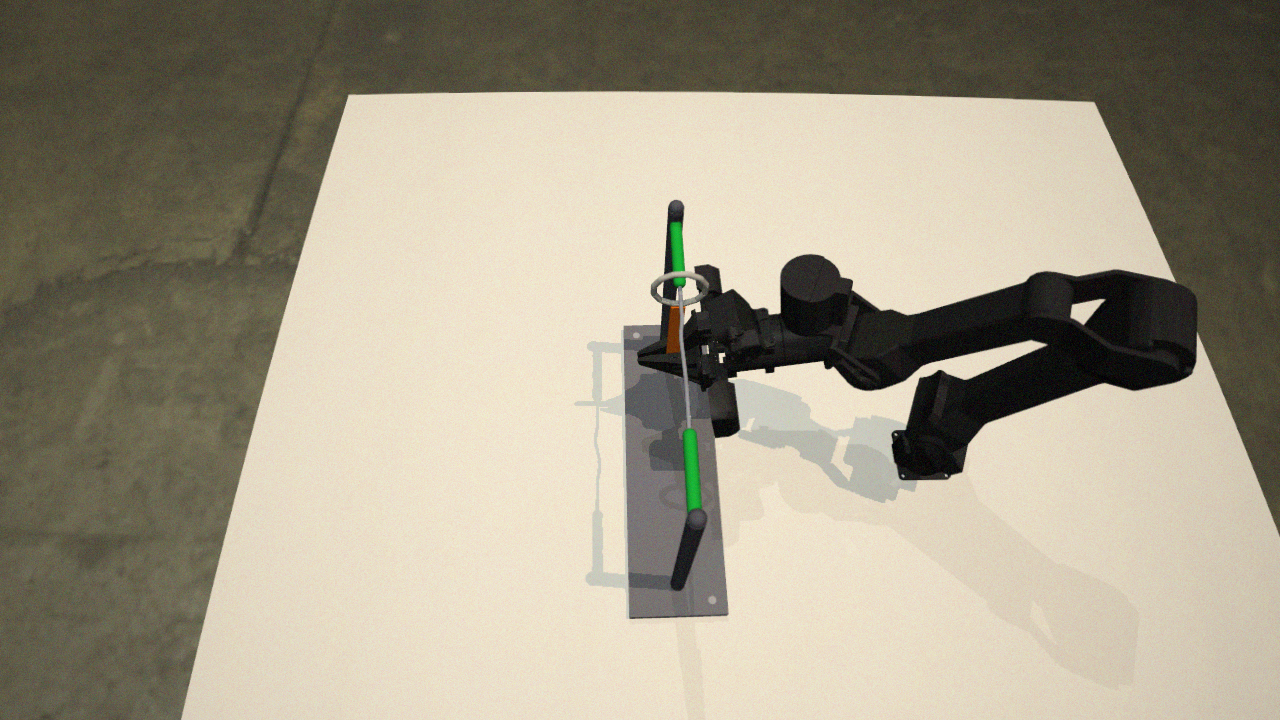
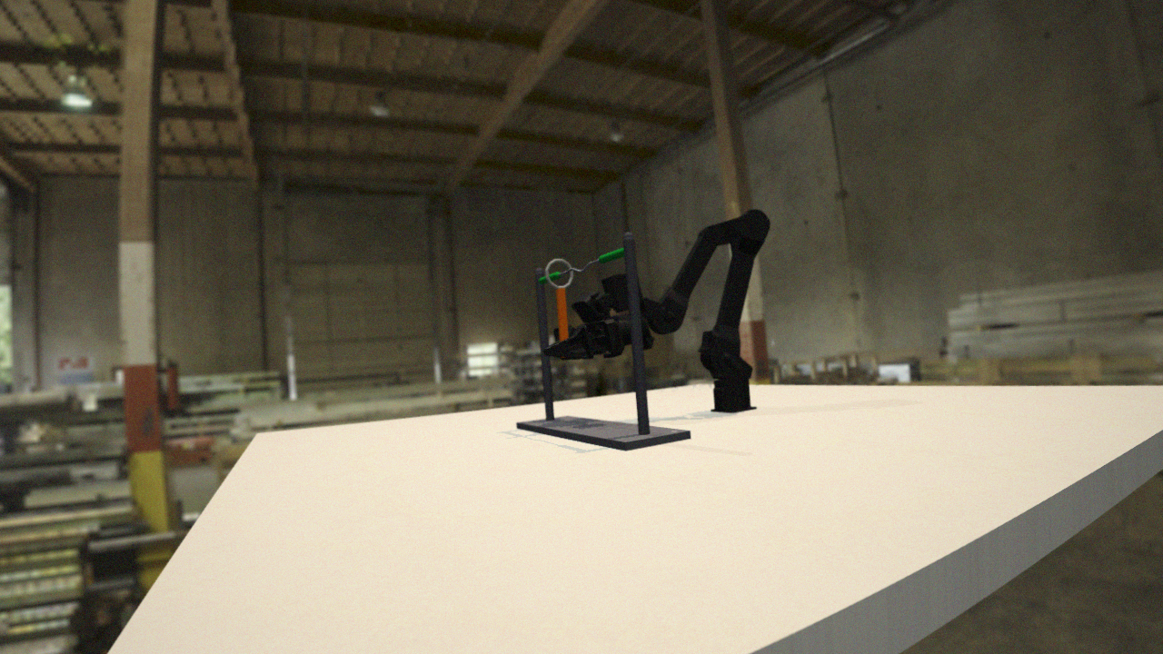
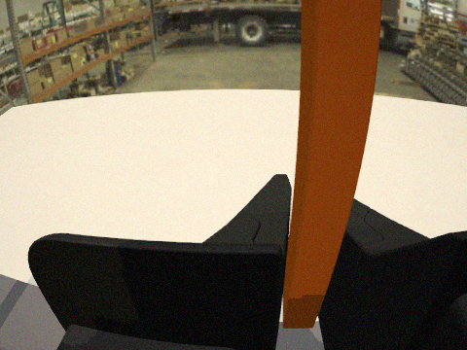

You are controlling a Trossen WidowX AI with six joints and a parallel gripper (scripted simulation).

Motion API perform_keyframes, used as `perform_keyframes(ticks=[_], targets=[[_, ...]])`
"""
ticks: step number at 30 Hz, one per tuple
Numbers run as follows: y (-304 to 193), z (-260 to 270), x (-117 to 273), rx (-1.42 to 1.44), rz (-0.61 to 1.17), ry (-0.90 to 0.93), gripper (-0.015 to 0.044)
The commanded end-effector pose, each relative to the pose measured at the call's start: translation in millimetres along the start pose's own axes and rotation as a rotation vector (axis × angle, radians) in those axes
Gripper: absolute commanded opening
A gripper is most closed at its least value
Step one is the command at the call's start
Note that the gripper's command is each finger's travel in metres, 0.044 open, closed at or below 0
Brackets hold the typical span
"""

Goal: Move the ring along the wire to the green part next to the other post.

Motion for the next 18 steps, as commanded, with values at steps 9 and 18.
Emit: perform_keyframes(ticks=[9, 18], targets=[[-3.6, 12.5, 0.5, -0.011, 0.002, -0.003, -0.015], [-6.0, 23.1, 0.2, -0.022, 0.0, -0.011, -0.015]])
Point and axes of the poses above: the point midway between the two fingers, 35 mm back from their tips, its own x axis back along the fingers, its own z axis across the jaws, y = z × x, the point moved 9 cm from there along x, back along the fingers, and after that the axes turned 14 degrees about -x, right-handed, at the moved point
